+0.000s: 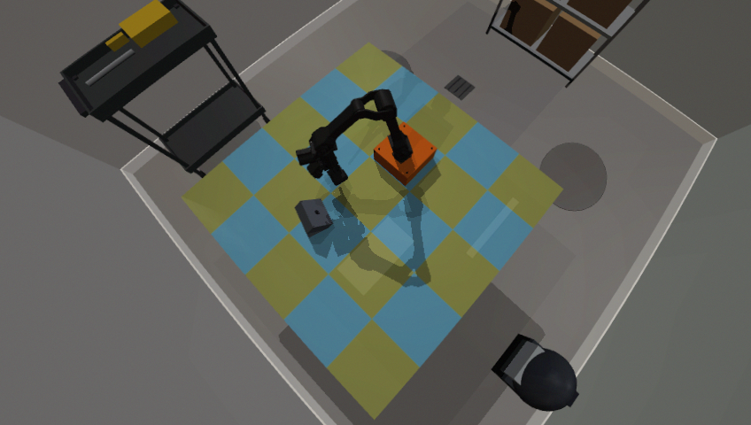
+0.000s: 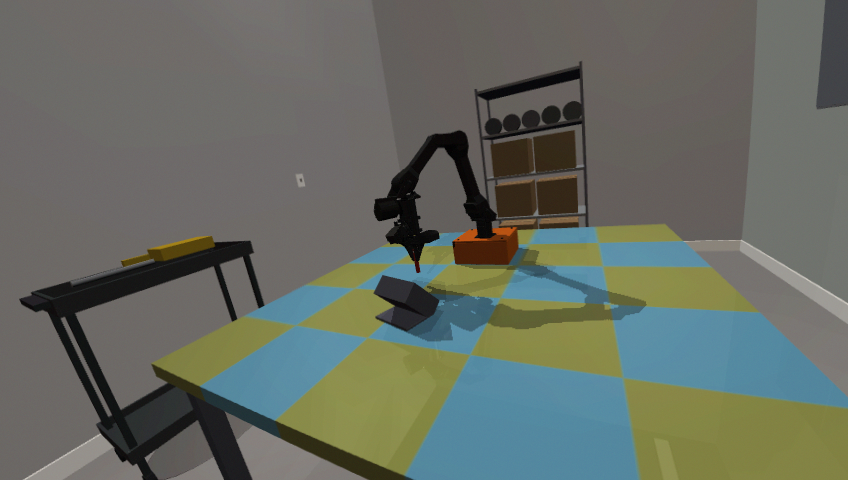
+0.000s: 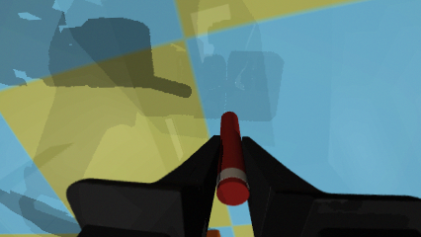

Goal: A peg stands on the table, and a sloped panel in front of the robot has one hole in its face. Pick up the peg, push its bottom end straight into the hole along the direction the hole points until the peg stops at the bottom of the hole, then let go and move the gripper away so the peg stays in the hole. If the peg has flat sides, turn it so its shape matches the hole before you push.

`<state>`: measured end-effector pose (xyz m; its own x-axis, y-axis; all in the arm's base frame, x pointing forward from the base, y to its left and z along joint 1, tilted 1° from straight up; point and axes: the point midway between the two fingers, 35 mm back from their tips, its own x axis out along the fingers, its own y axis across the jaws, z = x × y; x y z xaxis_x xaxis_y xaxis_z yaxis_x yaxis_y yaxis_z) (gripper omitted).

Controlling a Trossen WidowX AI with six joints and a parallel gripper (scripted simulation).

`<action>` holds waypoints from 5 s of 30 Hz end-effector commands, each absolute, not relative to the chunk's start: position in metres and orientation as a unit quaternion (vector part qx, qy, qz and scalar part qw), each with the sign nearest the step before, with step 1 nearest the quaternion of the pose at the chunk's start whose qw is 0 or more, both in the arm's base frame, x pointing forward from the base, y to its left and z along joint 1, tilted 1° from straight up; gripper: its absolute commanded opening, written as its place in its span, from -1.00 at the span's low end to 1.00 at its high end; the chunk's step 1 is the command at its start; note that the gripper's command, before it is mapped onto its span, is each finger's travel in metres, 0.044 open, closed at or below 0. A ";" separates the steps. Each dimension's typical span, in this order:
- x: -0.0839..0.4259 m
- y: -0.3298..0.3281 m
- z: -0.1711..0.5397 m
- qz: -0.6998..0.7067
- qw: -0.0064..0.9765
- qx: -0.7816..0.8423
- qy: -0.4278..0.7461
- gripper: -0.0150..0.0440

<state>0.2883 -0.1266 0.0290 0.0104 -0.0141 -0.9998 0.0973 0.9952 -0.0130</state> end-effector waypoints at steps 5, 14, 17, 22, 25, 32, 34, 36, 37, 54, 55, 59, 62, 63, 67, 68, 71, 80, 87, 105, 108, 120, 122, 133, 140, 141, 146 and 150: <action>0.289 -0.126 0.062 -0.039 0.709 0.028 0.703 -0.49; 0.293 -0.123 0.067 -0.032 0.718 0.010 0.696 -0.49; 0.295 -0.121 0.066 -0.027 0.723 -0.002 0.690 -0.49; 0.298 -0.117 0.066 -0.019 0.733 -0.022 0.680 -0.49; 0.300 -0.114 0.066 -0.014 0.738 -0.034 0.674 -0.49; 0.304 -0.108 0.065 -0.003 0.749 -0.062 0.659 -0.49; 0.306 -0.107 0.065 0.000 0.753 -0.069 0.655 -0.49; 0.307 -0.105 0.065 0.003 0.756 -0.077 0.650 -0.49; 0.308 -0.104 0.065 0.004 0.757 -0.081 0.648 -0.49; 0.317 -0.089 0.066 0.029 0.780 -0.147 0.608 -0.49; 0.318 -0.088 0.066 0.030 0.781 -0.151 0.605 -0.49; 0.320 -0.085 0.066 0.035 0.785 -0.166 0.595 -0.49; 0.321 -0.082 0.067 0.039 0.789 -0.178 0.587 -0.49; 0.321 -0.081 0.067 0.041 0.790 -0.181 0.585 -0.49; 0.323 -0.077 0.067 0.046 0.794 -0.196 0.574 -0.49; 0.324 -0.076 0.067 0.047 0.794 -0.200 0.571 -0.49; 0.325 -0.073 0.068 0.051 0.797 -0.211 0.563 -0.49; 0.328 -0.065 0.070 0.061 0.804 -0.244 0.538 -0.49; 0.331 -0.058 0.071 0.069 0.809 -0.269 0.518 -0.49; 0.335 -0.039 0.076 0.087 0.818 -0.330 0.463 -0.49; 0.335 -0.036 0.077 0.089 0.819 -0.340 0.454 -0.49; 0.336 -0.024 0.082 0.098 0.821 -0.378 0.416 -0.49; 0.336 -0.022 0.082 0.100 0.821 -0.385 0.409 -0.49; 0.343 -0.019 0.079 0.102 0.822 -0.395 0.398 -0.49; 0.350 -0.018 0.075 0.103 0.822 -0.402 0.390 -0.49; 0.351 -0.018 0.074 0.103 0.822 -0.403 0.389 -0.49; 0.356 -0.017 0.071 0.104 0.822 -0.408 0.383 -0.49; 0.360 -0.016 0.068 0.105 0.822 -0.412 0.379 -0.49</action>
<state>0.3578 -0.0161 0.0717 0.6912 -0.1388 -0.7092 -0.4782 0.6479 -0.5929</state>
